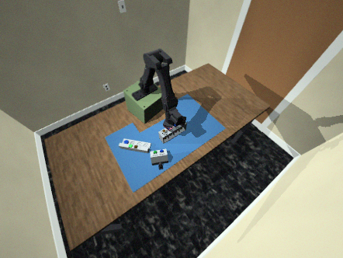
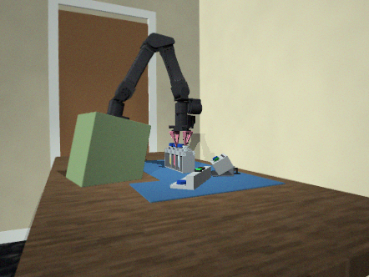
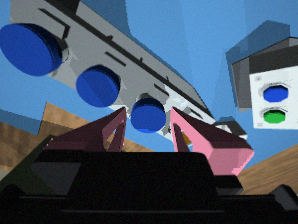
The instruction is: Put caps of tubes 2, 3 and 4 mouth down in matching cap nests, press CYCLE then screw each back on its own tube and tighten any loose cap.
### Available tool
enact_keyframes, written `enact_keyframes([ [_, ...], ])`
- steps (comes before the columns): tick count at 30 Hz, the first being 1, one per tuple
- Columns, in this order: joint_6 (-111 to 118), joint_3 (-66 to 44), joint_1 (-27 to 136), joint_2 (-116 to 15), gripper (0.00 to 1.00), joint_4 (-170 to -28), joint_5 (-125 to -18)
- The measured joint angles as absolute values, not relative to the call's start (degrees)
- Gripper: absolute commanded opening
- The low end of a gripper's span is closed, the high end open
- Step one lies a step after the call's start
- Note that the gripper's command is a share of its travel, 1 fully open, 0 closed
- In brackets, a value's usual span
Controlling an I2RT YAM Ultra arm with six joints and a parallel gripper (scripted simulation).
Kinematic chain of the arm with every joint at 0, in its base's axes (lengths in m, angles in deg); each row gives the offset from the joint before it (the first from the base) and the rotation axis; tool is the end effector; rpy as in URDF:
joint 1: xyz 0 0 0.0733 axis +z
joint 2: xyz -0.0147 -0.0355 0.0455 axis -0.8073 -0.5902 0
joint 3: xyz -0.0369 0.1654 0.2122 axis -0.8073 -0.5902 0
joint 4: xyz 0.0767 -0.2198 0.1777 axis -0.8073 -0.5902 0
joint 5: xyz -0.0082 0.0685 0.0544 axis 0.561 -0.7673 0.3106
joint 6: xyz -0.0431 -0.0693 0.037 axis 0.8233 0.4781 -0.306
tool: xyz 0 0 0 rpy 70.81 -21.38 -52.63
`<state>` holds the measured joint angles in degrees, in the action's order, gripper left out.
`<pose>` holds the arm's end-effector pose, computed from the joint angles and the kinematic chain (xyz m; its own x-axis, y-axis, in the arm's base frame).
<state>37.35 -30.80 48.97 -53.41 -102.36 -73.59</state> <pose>0.3260 -0.0234 0.0191 -0.8532 -0.4864 -0.1885 -0.4808 0.8734 -0.0776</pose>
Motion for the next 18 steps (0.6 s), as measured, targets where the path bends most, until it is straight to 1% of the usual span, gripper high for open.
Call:
enact_keyframes([
  [18, 73.6, -31.0, 49.0, -53.4, 0.49, -102.3, -73.6],
])
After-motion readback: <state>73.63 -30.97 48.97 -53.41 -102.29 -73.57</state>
